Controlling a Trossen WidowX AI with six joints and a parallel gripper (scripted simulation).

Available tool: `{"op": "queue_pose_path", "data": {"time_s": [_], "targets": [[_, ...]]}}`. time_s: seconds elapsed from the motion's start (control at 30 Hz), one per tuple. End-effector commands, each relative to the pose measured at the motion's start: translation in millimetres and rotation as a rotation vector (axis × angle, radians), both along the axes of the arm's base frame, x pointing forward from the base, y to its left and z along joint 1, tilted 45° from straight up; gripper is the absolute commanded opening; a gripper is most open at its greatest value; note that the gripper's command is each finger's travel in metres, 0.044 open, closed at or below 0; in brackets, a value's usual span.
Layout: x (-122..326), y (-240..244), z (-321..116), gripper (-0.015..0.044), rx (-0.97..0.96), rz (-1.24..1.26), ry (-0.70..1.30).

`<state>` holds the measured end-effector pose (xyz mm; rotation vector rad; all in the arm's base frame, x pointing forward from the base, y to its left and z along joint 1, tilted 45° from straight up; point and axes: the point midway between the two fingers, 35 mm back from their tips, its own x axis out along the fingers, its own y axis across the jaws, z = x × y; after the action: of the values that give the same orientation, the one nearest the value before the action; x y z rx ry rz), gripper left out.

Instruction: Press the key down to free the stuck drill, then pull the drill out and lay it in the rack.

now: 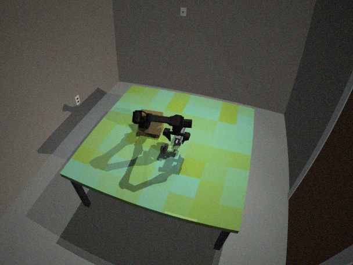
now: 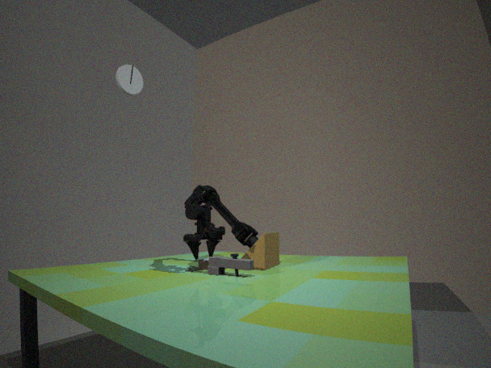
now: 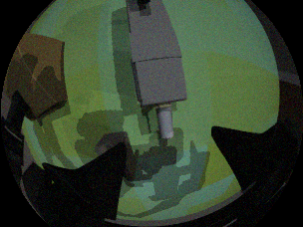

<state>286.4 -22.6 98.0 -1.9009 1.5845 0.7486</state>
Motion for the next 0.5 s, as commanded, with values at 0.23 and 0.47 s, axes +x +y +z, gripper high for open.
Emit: {"op": "queue_pose_path", "data": {"time_s": [0.23, 0.47], "targets": [[1.5, -9.9, -16.6, 0.0440, -0.005, -0.001, 0.007], [2.4, -15.4, -26.2, 0.0440, -0.006, -0.001, 0.007]]}}
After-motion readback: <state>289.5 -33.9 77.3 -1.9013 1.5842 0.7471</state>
